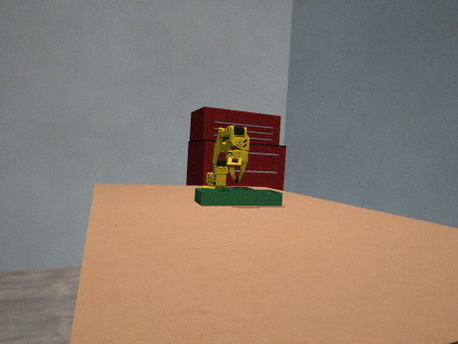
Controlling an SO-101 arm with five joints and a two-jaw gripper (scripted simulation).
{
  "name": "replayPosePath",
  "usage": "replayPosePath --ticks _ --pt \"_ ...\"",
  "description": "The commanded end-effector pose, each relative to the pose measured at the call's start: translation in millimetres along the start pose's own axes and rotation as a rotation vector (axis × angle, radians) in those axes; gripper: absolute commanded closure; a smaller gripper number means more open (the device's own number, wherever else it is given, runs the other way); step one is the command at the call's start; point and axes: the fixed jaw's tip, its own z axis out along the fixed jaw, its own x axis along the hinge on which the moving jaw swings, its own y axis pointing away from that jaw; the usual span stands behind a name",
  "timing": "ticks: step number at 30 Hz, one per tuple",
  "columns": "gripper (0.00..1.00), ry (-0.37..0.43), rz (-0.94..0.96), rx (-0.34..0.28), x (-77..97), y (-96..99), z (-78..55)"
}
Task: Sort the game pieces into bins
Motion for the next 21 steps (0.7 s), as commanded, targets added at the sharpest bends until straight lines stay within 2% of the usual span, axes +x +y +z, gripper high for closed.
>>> replayPosePath --ticks 1,21 --pt "1.0 -0.038 -0.001 -0.017 -5.4 0.3 -8.5" --pt "1.0 -0.11 -0.114 -0.04 -18.8 5.6 -22.1"
